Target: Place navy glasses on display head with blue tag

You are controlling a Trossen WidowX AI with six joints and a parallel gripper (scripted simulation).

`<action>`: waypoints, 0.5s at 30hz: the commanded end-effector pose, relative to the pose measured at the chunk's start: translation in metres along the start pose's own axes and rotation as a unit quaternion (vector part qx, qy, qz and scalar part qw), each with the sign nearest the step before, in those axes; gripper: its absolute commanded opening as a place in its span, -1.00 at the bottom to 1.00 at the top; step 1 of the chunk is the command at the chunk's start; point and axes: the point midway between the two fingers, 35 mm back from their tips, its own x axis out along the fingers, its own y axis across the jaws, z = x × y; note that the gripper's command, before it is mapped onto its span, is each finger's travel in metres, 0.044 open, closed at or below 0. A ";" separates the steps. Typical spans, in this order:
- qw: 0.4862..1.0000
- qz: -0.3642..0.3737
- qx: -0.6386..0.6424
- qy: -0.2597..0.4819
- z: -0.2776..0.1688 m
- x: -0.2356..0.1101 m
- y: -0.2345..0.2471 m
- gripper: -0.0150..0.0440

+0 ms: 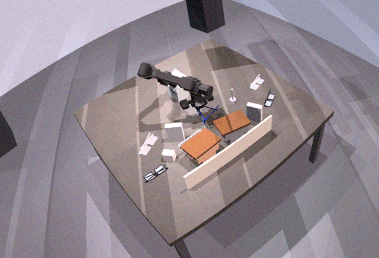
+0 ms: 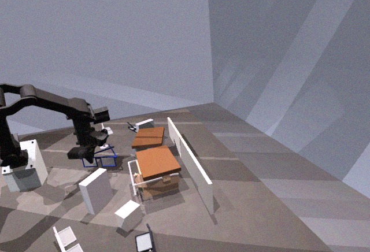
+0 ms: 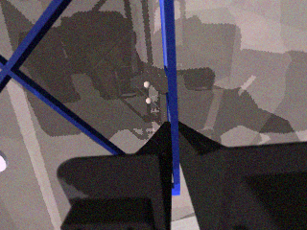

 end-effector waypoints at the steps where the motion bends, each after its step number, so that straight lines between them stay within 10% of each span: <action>1: 1.000 0.006 0.007 -0.005 0.003 -0.024 0.001 -0.49; 15: 1.000 0.003 0.007 -0.005 -0.004 -0.065 0.010 -0.49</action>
